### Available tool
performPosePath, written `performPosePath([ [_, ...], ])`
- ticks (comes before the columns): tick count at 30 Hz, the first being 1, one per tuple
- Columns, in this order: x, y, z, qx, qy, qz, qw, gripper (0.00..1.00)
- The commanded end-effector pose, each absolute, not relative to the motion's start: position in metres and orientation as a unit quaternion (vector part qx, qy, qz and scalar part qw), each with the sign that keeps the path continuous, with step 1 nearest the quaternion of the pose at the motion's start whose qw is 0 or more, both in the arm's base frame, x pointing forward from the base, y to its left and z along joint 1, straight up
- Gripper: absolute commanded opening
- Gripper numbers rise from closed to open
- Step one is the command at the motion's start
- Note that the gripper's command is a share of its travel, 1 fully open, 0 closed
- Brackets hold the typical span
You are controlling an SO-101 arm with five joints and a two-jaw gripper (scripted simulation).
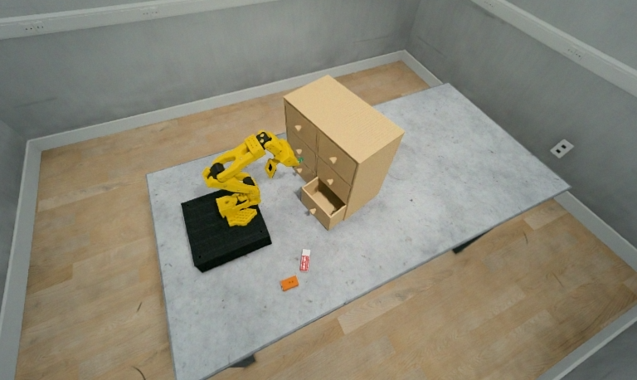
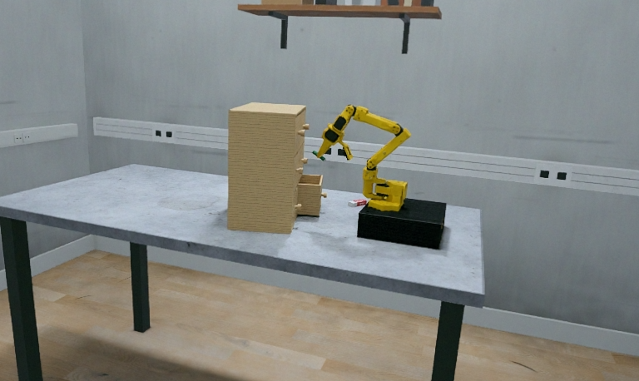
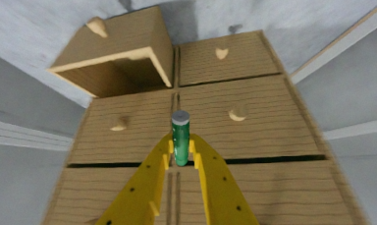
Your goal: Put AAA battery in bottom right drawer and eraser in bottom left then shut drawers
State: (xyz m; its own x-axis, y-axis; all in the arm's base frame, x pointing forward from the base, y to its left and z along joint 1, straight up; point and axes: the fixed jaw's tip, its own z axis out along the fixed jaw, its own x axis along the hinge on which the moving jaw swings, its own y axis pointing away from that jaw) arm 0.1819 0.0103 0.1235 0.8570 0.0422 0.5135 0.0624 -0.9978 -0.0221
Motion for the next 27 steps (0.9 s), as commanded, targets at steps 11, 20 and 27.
performPosePath([
  [11, 0.174, -0.046, 0.12, -0.958, 0.122, -0.258, -0.023, 0.0],
  [20, 0.171, -0.057, 0.12, -0.954, 0.152, -0.257, -0.031, 0.0],
  [27, 0.171, -0.057, 0.12, -0.954, 0.152, -0.257, -0.031, 0.0],
])
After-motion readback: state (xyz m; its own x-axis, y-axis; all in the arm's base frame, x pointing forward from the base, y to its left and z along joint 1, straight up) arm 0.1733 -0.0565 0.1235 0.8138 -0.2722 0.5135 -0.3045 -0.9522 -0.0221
